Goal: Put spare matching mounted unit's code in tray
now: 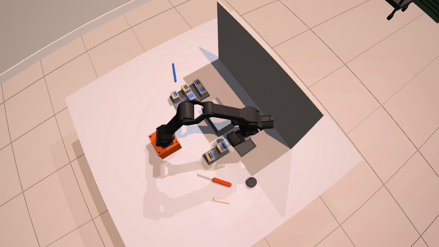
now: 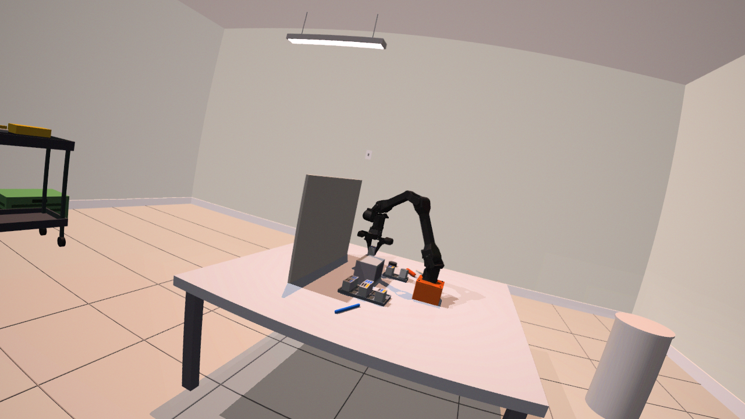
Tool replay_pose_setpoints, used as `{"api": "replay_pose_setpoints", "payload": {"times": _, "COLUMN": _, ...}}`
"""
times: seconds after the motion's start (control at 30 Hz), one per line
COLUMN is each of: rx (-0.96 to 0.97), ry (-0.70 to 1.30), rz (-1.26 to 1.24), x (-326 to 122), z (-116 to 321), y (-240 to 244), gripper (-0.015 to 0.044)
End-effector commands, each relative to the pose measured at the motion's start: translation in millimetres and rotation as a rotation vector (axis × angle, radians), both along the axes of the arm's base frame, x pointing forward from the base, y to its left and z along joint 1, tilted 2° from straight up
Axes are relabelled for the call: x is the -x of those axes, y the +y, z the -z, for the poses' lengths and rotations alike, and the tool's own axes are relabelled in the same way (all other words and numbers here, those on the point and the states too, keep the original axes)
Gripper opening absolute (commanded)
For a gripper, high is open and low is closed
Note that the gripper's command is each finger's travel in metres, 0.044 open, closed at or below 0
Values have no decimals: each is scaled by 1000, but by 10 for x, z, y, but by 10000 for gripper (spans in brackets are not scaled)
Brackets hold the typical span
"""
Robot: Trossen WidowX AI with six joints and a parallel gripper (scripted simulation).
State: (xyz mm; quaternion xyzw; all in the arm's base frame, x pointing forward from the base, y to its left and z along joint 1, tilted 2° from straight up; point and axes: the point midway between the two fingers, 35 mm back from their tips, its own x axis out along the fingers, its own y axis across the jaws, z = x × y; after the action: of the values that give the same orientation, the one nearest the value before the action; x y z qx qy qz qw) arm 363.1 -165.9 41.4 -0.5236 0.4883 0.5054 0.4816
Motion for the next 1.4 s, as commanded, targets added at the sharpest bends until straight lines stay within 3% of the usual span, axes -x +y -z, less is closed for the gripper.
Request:
{"api": "replay_pose_setpoints", "payload": {"times": 0.0, "rx": -1, "ry": 12, "rz": -5, "x": 28, "z": 79, "y": 4, "gripper": 0}}
{"api": "replay_pose_setpoints", "payload": {"times": 1.37, "rx": -1, "ry": 12, "rz": -5, "x": 71, "z": 484, "y": 13, "gripper": 0}}
